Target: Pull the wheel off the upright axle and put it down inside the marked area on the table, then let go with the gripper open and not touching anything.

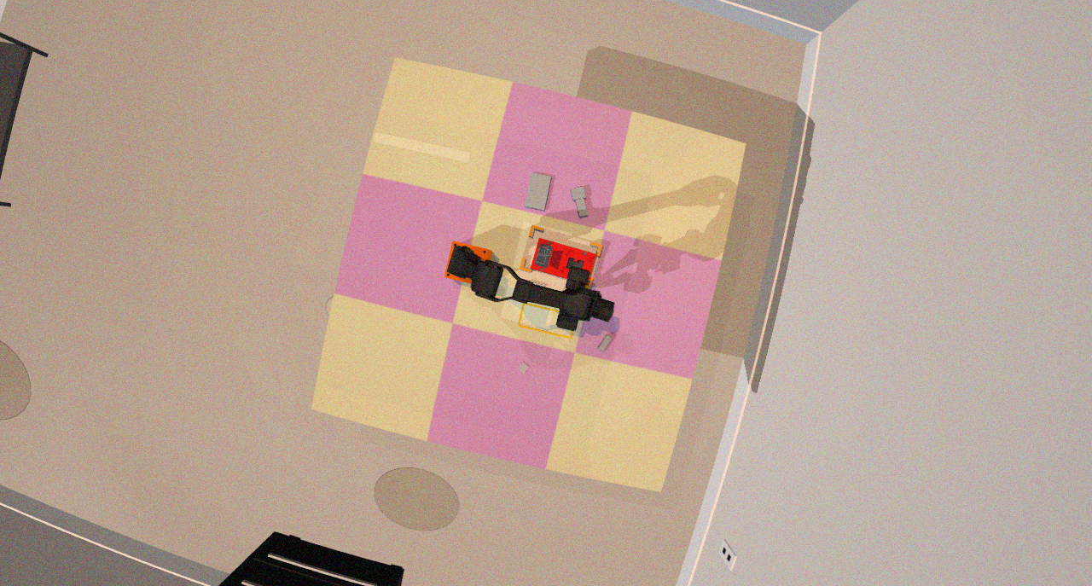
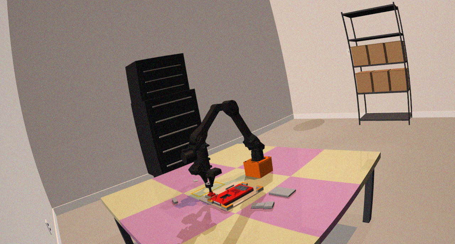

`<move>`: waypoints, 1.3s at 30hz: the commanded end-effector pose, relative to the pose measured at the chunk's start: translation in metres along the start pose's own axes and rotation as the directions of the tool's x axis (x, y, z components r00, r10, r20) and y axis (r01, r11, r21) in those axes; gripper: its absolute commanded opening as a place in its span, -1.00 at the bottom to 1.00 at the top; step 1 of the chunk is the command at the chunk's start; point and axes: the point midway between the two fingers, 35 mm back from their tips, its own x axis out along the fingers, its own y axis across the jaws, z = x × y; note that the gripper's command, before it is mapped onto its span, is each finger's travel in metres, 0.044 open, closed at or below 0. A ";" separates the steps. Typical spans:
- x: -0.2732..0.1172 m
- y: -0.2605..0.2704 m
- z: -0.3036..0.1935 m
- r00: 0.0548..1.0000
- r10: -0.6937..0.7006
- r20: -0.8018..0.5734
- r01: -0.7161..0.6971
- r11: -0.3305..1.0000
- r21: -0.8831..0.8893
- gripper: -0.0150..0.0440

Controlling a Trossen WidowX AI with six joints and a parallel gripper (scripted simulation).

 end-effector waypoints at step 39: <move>-0.039 -0.098 -0.050 1.000 -0.010 0.002 0.010 1.000 0.002 -0.49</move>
